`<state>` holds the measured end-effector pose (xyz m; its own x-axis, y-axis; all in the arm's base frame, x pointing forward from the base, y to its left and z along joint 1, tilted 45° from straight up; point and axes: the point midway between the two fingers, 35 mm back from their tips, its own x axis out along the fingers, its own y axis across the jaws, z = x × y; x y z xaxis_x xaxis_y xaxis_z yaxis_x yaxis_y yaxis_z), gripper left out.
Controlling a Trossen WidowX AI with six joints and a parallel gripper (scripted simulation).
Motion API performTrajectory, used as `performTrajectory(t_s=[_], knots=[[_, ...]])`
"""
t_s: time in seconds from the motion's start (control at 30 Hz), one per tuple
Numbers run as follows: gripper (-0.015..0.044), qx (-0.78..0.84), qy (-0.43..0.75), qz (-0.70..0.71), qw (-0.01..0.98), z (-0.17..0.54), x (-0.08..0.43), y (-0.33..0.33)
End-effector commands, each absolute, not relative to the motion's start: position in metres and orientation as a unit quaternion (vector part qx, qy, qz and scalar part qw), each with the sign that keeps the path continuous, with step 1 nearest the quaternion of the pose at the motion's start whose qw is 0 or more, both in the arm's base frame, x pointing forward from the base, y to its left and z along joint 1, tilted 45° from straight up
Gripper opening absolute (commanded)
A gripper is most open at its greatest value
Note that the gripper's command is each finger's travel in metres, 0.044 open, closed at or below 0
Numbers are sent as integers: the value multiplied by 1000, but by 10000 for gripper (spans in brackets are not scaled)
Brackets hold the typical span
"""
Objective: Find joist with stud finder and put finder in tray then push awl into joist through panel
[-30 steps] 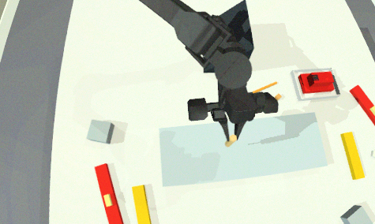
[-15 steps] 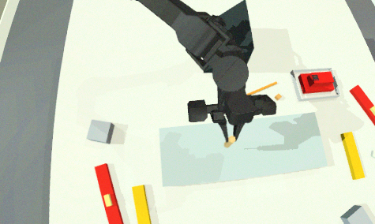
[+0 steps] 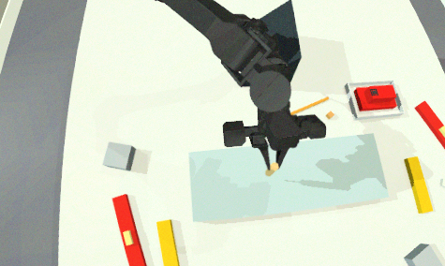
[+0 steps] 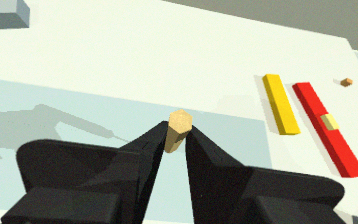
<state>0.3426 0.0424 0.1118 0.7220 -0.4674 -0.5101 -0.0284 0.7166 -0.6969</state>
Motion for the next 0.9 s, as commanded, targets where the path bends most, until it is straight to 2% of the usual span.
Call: performTrajectory(t_s=[0.0, 0.87], knots=[[0, -356, 351, -124, 857, 108, 342, 41], [0, -357, 351, -124, 857, 94, 341, 27]])
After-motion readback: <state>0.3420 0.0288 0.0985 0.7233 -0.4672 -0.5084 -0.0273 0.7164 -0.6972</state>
